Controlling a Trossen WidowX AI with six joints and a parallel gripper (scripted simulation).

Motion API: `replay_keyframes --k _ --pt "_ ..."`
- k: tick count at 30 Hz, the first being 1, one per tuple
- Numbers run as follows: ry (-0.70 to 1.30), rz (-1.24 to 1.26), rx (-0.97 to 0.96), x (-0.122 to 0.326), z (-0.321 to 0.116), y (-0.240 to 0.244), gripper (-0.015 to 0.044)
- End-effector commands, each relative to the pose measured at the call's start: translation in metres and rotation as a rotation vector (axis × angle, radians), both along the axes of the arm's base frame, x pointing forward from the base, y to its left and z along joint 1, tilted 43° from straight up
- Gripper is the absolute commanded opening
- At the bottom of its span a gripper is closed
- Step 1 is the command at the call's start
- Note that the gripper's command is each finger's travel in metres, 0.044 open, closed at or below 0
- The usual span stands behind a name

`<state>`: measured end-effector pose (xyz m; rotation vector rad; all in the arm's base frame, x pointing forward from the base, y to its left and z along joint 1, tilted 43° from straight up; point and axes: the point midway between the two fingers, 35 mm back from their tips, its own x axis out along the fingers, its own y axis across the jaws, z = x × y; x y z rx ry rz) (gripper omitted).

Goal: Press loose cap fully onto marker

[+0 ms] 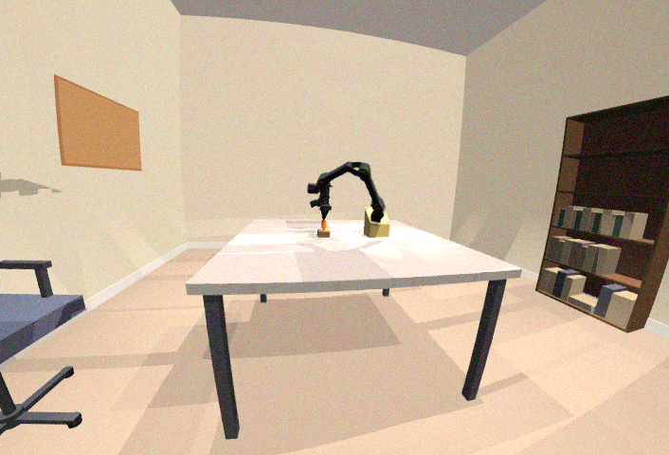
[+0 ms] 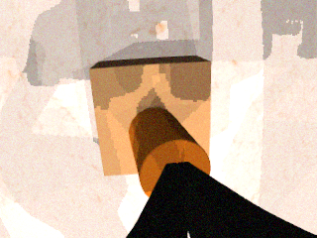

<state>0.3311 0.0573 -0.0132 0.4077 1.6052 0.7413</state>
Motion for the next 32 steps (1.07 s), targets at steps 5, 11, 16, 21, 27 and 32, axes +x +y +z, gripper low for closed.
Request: replay_keyframes --k 5,11,16,21,27,32 --pt "-0.015 -0.004 -0.006 0.009 0.017 -0.018 0.0000" --pt "0.000 -0.001 -0.004 0.017 0.066 -0.059 0.0000" --pt "0.000 -0.001 -0.004 0.017 0.066 -0.059 0.0052" --pt "0.000 -0.001 -0.004 0.017 0.066 -0.059 0.0184" --pt "0.000 -0.001 -0.004 0.017 0.066 -0.059 0.0341" --pt "0.000 -0.001 -0.004 0.017 0.066 -0.059 0.0440"
